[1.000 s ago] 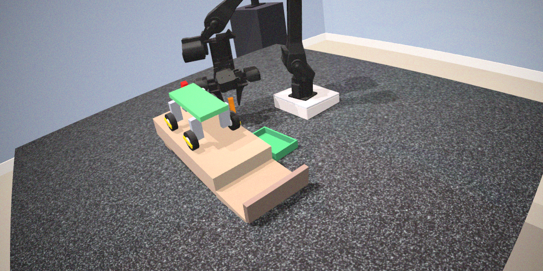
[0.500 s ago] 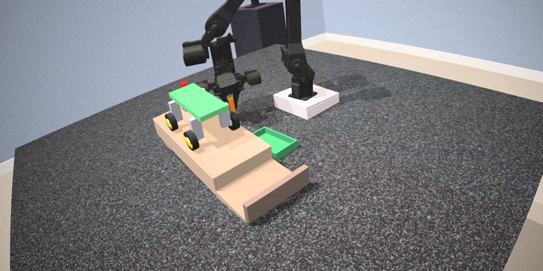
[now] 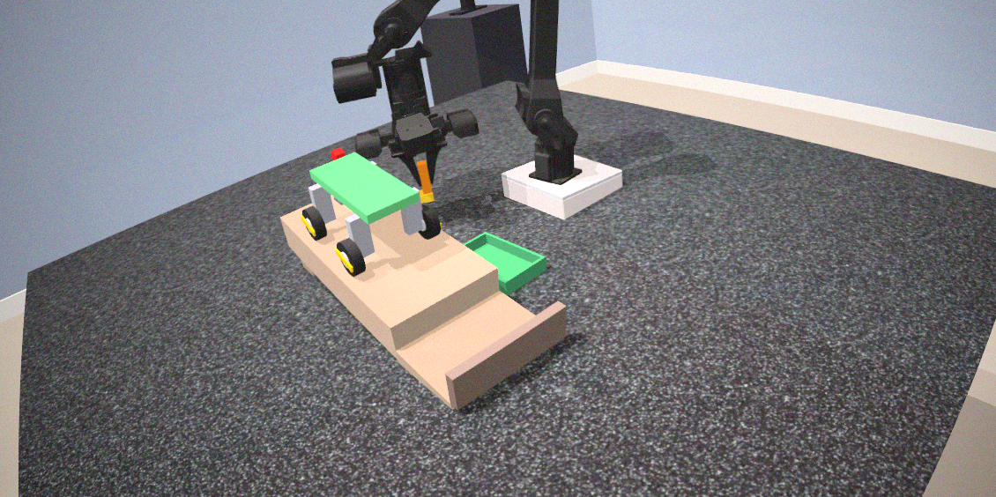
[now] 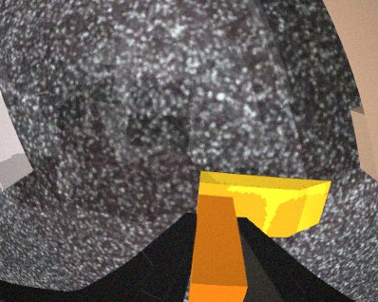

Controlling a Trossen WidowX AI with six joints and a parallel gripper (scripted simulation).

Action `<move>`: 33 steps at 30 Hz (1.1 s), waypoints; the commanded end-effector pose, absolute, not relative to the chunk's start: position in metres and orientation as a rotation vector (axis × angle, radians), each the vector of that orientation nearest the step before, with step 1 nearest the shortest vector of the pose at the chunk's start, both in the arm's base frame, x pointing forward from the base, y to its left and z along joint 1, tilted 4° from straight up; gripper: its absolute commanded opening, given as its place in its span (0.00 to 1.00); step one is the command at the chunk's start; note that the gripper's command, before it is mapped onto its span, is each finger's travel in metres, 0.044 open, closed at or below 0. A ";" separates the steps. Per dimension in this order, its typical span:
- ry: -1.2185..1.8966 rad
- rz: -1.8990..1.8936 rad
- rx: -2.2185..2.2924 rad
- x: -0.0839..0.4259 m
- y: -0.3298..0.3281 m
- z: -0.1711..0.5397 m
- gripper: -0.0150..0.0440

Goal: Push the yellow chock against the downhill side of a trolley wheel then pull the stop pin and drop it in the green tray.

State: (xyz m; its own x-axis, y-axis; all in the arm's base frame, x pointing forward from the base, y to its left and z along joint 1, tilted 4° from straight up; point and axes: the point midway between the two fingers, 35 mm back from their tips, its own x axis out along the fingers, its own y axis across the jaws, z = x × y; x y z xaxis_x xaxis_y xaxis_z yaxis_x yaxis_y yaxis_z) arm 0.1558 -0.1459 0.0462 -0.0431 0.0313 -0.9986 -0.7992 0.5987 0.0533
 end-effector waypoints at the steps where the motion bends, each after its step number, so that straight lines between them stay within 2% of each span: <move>1: 1.474 0.757 -0.694 0.157 -0.147 0.060 0.25; 33: 1.474 0.757 -0.695 0.162 -0.152 0.162 0.25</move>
